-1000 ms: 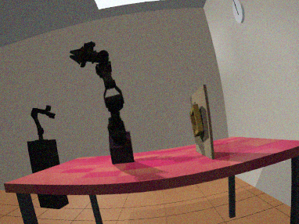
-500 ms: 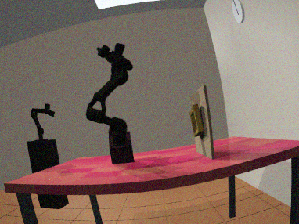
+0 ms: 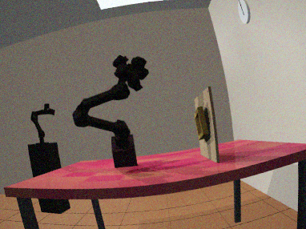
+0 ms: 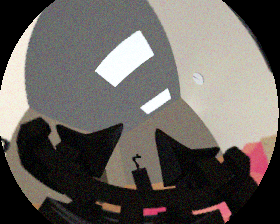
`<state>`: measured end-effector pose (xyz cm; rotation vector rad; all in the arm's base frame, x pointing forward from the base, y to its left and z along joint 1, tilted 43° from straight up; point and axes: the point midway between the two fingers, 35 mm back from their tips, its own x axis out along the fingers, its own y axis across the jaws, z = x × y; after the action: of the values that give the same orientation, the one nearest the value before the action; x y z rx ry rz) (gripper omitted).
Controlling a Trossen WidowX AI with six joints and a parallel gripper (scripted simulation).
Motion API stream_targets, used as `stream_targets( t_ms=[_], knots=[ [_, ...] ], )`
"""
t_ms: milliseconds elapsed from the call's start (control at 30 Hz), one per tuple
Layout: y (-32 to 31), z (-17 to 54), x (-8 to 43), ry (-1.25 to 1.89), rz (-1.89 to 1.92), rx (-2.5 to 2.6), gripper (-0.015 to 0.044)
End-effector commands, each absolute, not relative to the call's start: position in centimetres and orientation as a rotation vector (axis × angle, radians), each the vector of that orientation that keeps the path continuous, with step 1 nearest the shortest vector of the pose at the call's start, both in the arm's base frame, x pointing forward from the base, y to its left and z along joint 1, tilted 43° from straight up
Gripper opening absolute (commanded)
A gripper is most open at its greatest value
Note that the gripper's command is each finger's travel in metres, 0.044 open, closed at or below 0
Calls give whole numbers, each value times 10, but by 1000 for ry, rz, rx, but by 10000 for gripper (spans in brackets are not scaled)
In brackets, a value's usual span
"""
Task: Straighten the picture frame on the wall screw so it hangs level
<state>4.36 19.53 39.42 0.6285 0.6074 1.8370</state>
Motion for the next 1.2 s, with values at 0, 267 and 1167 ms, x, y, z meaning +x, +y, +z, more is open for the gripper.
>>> stream_targets(
  t_ms=[0, 267, 1167],
  knots=[
    [183, 380, 65, 536, 1692, 623, 260],
    [146, 349, 109, 378, 1339, 599, 260],
    [6, 240, 157, 75, 265, 554, 260]
  ],
)
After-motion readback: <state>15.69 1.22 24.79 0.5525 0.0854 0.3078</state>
